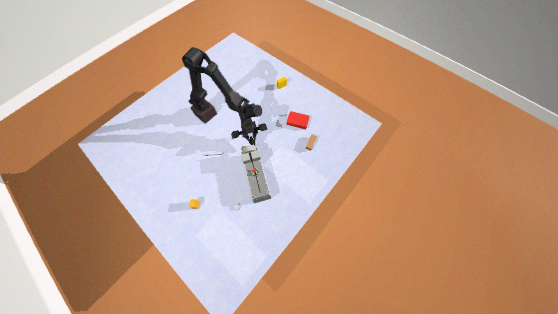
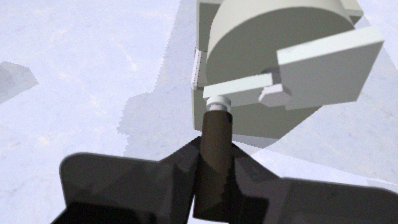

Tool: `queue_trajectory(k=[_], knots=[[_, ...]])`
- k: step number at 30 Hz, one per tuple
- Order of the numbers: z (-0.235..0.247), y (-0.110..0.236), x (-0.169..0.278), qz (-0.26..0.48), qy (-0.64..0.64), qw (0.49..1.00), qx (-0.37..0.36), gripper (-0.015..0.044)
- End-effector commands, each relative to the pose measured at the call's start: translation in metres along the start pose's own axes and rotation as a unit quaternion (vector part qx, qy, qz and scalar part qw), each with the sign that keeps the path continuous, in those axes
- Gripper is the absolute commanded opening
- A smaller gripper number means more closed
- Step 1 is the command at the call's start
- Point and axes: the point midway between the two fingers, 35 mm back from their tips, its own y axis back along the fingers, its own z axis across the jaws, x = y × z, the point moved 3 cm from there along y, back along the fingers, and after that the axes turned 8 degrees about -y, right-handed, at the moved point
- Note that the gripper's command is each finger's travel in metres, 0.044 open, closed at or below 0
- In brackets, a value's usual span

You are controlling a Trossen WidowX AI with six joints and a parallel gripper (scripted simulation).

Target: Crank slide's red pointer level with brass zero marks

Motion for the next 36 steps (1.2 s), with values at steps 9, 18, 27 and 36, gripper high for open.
queue_trajectory(k=[9,18,27,36], knots=[[-0.011,-0.009,0.007,0.007,0.004,1.0,0.003,0.0],[-0.016,-0.011,0.008,0.007,0.004,1.0,0.003,0.0],[-0.019,-0.012,0.009,0.007,0.004,1.0,0.003,0.0],[-0.021,-0.012,0.009,0.007,0.004,1.0,0.003,0.0]])
